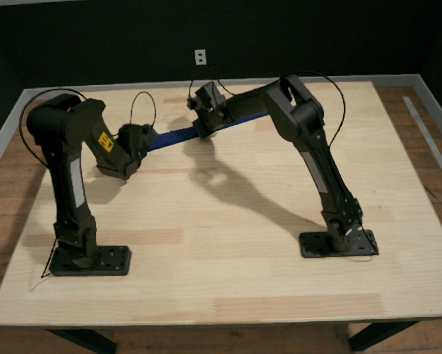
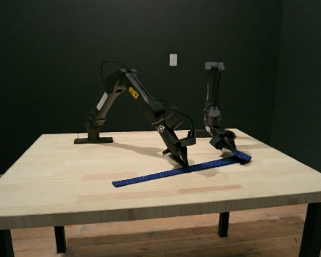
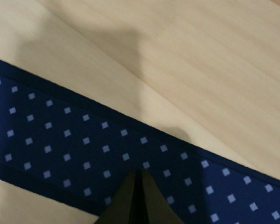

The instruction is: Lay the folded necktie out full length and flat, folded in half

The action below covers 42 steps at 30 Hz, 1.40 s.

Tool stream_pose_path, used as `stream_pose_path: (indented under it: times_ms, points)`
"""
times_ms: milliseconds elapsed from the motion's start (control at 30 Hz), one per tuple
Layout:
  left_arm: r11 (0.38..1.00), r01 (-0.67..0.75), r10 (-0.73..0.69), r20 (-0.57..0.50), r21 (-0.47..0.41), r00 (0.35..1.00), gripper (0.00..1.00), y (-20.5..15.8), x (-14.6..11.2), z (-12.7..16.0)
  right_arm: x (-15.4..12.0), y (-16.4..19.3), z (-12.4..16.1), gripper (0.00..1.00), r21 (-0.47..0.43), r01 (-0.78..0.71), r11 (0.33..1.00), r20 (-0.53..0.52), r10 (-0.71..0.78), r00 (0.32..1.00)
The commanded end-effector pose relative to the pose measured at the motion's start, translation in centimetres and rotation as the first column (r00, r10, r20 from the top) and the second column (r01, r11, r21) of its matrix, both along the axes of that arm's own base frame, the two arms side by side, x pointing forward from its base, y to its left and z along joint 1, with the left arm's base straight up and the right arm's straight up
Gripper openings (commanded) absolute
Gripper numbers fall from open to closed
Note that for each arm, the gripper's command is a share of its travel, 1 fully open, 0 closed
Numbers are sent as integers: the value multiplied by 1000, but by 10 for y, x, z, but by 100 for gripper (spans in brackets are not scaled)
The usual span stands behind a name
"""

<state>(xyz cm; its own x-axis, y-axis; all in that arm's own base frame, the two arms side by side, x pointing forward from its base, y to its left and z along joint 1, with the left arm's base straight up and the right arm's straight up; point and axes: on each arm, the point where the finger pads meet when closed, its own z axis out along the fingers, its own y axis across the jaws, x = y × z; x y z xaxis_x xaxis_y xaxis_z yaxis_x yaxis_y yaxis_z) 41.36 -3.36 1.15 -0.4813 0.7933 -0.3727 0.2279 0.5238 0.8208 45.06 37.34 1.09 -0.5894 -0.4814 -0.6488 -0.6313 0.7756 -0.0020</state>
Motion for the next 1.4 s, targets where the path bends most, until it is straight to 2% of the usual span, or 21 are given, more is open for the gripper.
stream_pose_path:
  times_ms: [0, 67, 233, 367, 500, 667, 800, 967, 1100, 1267, 1367]
  points:
    - [988, -90, 101, 81, -126, 992, 2, 3, -7, 0, -2, -2, -4, 4, -3, -5, 1000, -7, 5, 1000]
    - [978, -113, 133, 110, -173, 985, 2, 4, -8, 2, -2, -2, -4, 4, -3, -5, 1000, -7, 5, 1000]
    - [970, -127, 156, 130, -209, 979, 2, 5, -9, 3, -2, -2, -4, 4, -3, -5, 1000, -7, 5, 1000]
    - [929, -164, 237, 194, -331, 952, 2, 9, -10, 7, -2, -2, -4, 4, -3, -5, 1000, -7, 5, 1000]
    - [906, -175, 274, 219, -386, 936, 2, 10, -10, 9, -2, -2, -4, 4, -3, -5, 1000, -7, 5, 1000]
    - [833, -183, 368, 274, -523, 889, 2, 15, -13, 14, -2, -2, -4, 4, -3, -5, 1000, -7, 5, 1000]
    - [824, -183, 378, 279, -537, 883, 2, 16, -13, 14, -2, -2, -4, 4, -3, -5, 1000, -7, 5, 1000]
    - [732, -161, 467, 316, -662, 826, 2, 22, -15, 18, -2, -2, -4, 4, -3, -5, 1000, -7, 5, 1000]
    - [691, -150, 501, 320, -707, 804, 2, 24, -17, 19, -2, -2, -4, 4, -3, -5, 1000, -7, 5, 1000]
    - [571, -117, 587, 305, -812, 750, 2, 30, -19, 23, -2, -2, -4, 4, -3, -5, 1000, -7, 5, 1000]
    - [565, -115, 592, 304, -817, 747, 2, 30, -20, 23, -2, -2, -4, 4, -3, -5, 1000, -7, 5, 1000]
